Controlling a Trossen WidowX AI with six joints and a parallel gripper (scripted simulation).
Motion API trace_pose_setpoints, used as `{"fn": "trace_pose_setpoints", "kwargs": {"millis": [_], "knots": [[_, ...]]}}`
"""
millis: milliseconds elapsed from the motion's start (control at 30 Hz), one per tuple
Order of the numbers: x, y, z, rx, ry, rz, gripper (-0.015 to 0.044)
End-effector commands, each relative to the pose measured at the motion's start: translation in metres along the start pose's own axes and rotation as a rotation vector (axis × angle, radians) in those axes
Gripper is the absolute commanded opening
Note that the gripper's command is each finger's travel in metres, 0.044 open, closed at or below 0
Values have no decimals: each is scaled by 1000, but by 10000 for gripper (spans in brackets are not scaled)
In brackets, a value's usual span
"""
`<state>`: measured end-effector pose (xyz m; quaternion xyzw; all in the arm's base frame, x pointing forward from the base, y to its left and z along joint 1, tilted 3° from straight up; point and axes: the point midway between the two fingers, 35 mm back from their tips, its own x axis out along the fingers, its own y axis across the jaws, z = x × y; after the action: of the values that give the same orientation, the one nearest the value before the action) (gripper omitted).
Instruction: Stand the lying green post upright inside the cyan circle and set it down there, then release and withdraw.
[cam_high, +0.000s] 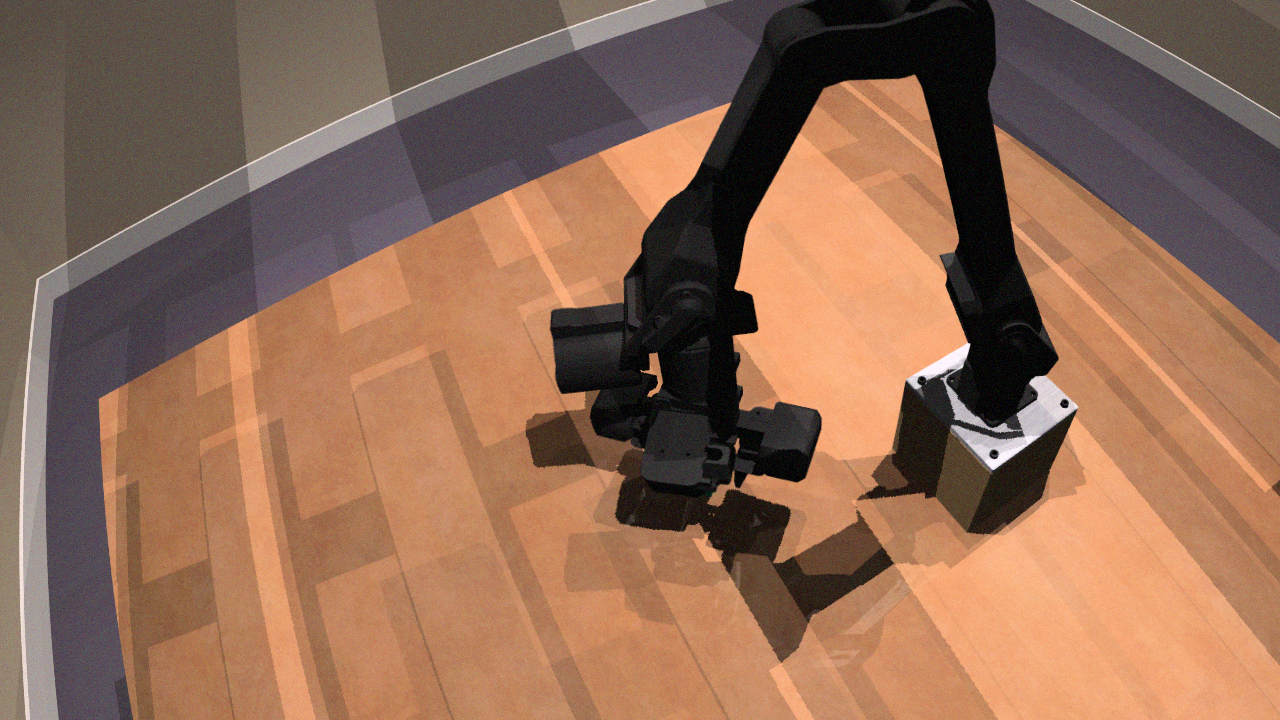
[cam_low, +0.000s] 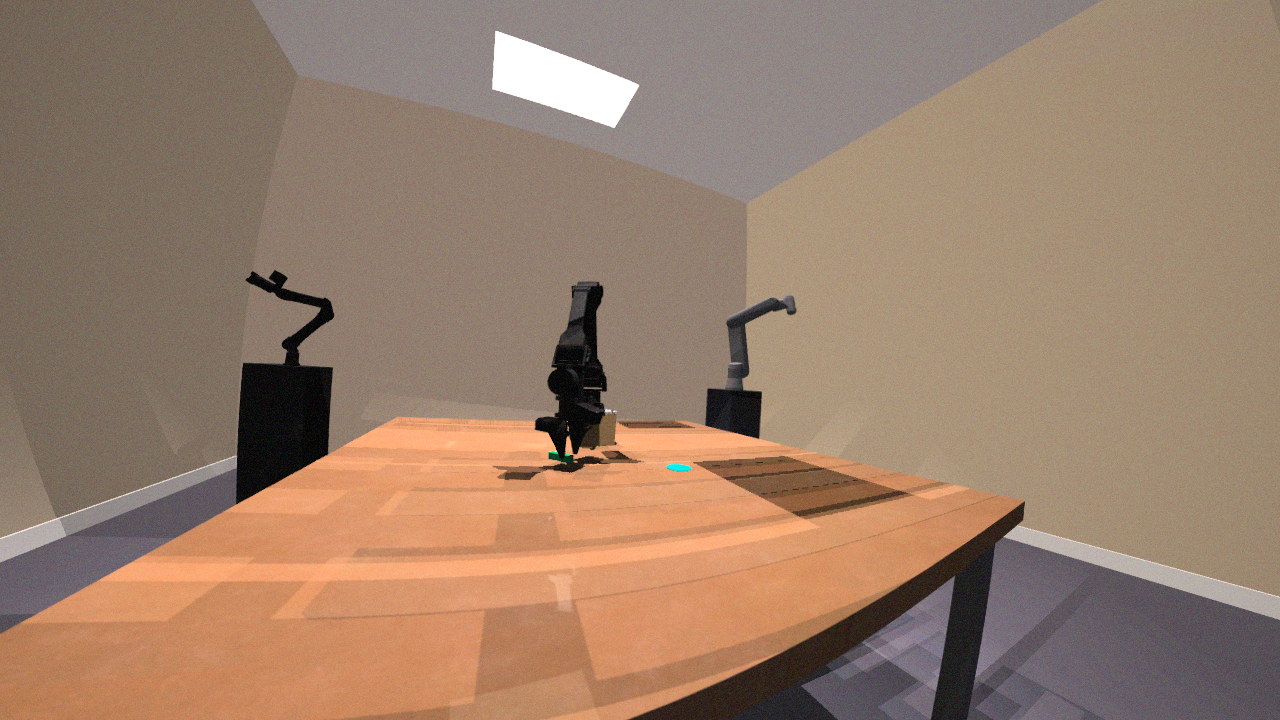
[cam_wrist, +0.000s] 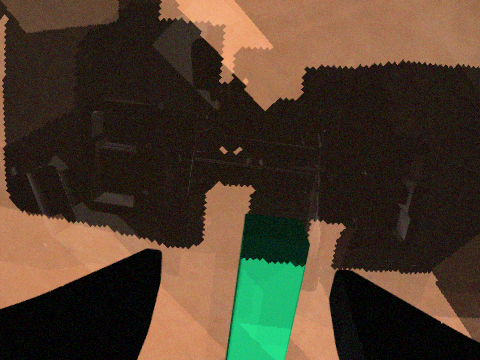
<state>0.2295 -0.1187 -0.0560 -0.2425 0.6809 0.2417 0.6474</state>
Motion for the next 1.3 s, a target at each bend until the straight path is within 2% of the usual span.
{"fn": "trace_pose_setpoints", "kwargs": {"millis": [0, 233, 433, 1267], "knots": [[6, -3, 1, -3, -5, -20, 206], [6, -3, 1, -3, -5, -20, 23], [2, -4, 1, -3, -5, -20, 23], [-73, -8, 3, -3, -6, -21, 23]]}}
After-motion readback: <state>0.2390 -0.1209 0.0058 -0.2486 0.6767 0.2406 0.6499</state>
